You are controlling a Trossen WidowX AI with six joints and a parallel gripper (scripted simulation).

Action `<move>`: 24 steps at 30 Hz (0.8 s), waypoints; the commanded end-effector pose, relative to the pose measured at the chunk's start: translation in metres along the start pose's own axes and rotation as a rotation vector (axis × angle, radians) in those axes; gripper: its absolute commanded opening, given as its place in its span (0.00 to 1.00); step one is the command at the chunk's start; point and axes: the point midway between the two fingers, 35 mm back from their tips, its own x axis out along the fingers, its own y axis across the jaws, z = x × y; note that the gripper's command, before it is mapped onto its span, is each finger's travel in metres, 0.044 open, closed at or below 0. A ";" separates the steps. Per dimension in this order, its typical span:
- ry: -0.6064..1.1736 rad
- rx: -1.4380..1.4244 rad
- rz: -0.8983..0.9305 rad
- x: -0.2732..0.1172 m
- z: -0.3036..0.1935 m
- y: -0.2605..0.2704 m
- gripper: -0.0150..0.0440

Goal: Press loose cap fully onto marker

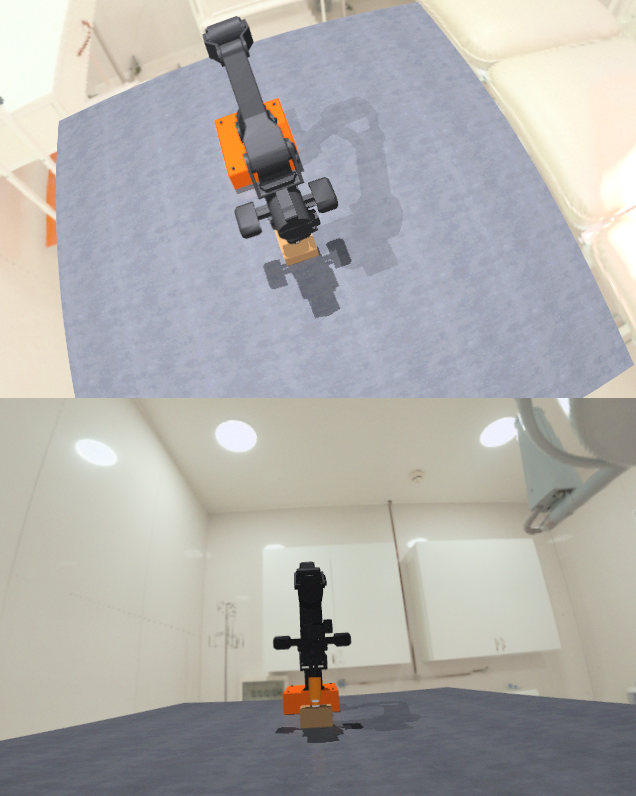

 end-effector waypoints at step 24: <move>0.002 -0.001 0.001 -0.085 0.002 0.001 0.25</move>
